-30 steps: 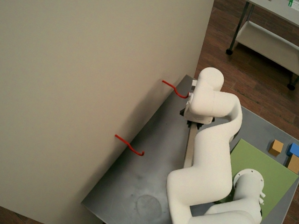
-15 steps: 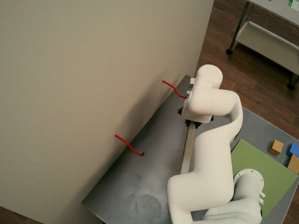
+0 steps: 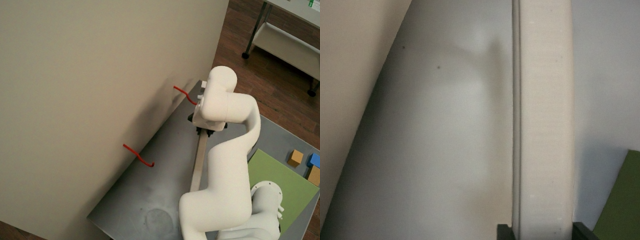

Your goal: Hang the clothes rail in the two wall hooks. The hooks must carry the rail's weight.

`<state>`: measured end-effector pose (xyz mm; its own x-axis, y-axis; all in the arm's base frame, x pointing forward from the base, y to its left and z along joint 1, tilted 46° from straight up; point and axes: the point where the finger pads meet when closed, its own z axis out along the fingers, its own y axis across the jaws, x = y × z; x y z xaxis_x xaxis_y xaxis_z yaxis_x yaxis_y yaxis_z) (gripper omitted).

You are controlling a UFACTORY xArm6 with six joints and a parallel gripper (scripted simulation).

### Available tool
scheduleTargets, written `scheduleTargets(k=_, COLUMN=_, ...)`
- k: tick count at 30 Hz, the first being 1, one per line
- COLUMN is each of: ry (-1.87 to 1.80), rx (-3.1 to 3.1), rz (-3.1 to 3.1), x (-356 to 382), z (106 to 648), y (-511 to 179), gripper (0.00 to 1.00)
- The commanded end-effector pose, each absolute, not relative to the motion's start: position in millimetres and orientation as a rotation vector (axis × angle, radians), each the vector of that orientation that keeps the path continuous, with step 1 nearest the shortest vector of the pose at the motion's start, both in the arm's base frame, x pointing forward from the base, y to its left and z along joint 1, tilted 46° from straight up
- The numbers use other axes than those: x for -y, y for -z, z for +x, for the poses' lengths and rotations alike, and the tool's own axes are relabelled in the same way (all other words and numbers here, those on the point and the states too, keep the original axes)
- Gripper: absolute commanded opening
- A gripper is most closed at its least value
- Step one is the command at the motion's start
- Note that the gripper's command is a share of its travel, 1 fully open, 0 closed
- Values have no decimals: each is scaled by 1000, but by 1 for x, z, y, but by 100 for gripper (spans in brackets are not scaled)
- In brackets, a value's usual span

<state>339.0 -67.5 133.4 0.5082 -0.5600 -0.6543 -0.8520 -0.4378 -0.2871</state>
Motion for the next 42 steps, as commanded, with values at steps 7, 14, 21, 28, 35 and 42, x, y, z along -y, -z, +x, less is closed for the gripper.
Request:
scheduleTargets(k=7, ry=-632, rx=-1150, rz=-2155, x=69, z=340, y=-136, gripper=0)
scheduleTargets(k=14, ry=-632, rx=-1150, rz=-2155, x=69, z=340, y=-136, gripper=0)
scheduleTargets(k=21, ry=-640, rx=-1173, rz=-2146, x=69, z=340, y=-136, gripper=0)
scheduleTargets(k=28, ry=-651, rx=-1202, rz=-2134, x=69, z=340, y=-136, gripper=0)
scheduleTargets(k=35, ry=-667, rx=-1242, rz=-2117, x=69, z=340, y=-136, gripper=0)
scheduleTargets(k=42, ry=-677, rx=-1270, rz=-2105, x=69, z=340, y=-136, gripper=0)
